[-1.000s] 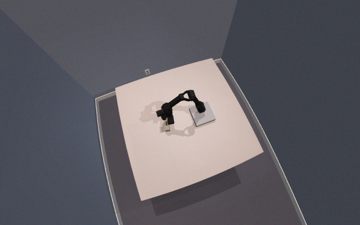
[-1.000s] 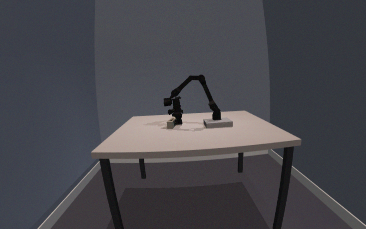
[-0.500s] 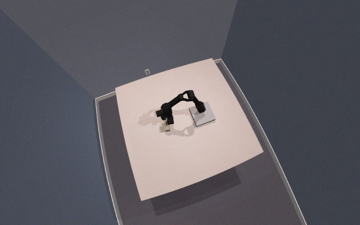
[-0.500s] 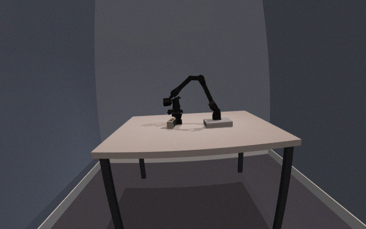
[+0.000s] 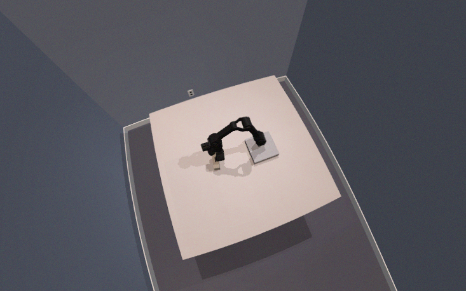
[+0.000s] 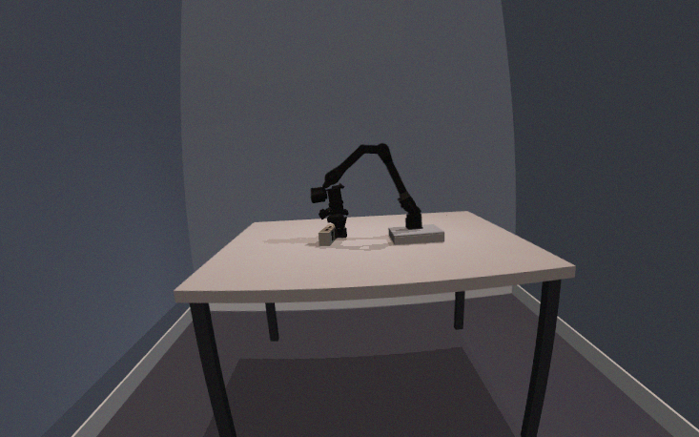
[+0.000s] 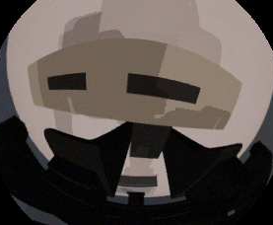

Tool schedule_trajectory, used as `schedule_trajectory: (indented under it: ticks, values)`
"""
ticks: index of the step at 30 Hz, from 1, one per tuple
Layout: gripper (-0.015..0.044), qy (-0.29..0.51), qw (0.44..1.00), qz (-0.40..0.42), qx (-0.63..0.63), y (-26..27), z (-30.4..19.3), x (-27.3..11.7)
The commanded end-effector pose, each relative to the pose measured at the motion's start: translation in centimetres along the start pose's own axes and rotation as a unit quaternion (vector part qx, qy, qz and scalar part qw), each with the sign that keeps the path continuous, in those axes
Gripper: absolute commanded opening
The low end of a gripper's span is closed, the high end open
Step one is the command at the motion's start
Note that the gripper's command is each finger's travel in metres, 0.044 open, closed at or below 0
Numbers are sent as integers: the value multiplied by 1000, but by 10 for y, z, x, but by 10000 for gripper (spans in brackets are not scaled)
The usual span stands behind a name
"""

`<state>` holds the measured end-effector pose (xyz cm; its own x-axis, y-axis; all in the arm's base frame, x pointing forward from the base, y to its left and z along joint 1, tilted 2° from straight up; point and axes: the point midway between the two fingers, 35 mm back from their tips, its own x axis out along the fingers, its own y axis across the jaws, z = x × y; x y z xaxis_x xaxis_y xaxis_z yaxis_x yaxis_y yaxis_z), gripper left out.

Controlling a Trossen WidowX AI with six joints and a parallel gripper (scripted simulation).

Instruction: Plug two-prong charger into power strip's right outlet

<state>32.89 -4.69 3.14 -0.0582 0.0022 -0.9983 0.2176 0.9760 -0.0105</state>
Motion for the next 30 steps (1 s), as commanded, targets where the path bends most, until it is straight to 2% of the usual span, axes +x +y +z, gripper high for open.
schedule_trajectory:
  ticks: [1, 30]
  values:
    - [0, -21, 1000, 0, 0, 0, 12, -3]
    - [0, -21, 1000, 0, 0, 0, 8, -2]
